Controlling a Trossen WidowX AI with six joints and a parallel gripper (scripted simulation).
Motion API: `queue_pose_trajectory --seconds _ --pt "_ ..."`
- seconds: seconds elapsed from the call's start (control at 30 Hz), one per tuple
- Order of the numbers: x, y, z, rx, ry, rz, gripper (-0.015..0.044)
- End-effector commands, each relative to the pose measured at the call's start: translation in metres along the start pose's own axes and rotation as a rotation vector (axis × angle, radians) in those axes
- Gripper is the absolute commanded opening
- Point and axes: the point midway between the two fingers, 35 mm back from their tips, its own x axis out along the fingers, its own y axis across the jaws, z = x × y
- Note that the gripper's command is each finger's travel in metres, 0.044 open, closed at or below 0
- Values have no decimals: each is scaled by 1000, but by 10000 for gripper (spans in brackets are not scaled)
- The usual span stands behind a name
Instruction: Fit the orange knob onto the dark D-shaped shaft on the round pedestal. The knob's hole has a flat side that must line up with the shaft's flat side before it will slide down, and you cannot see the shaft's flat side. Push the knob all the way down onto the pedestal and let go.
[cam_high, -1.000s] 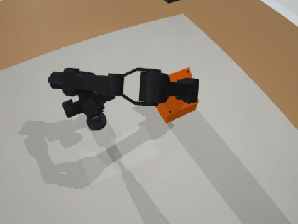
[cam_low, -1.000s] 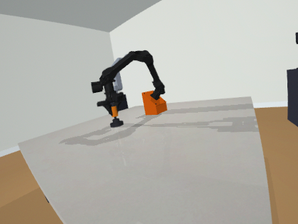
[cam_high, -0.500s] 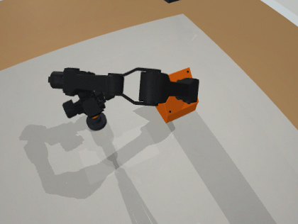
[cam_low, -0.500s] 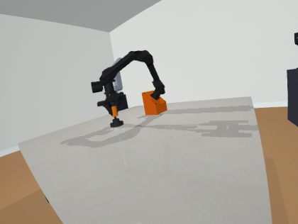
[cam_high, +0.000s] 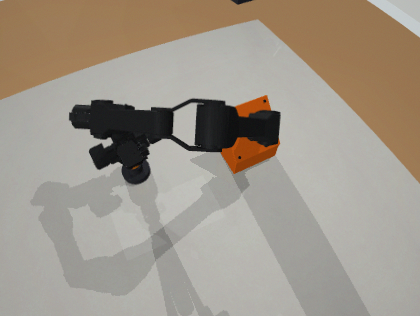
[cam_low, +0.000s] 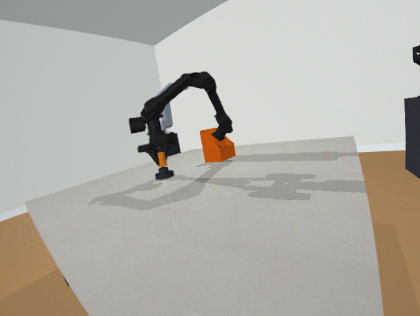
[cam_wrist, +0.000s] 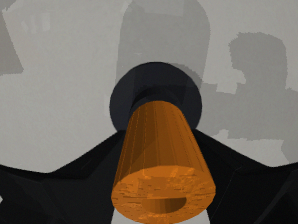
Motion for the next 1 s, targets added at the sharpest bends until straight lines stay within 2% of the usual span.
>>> queue_pose_trajectory --seconds 0.0,0.47,0.97 --pt "3 0 -1 5 -1 -5 0" --pt "9 0 0 -1 -1 1 0" --pt "9 0 0 -1 -1 1 394"
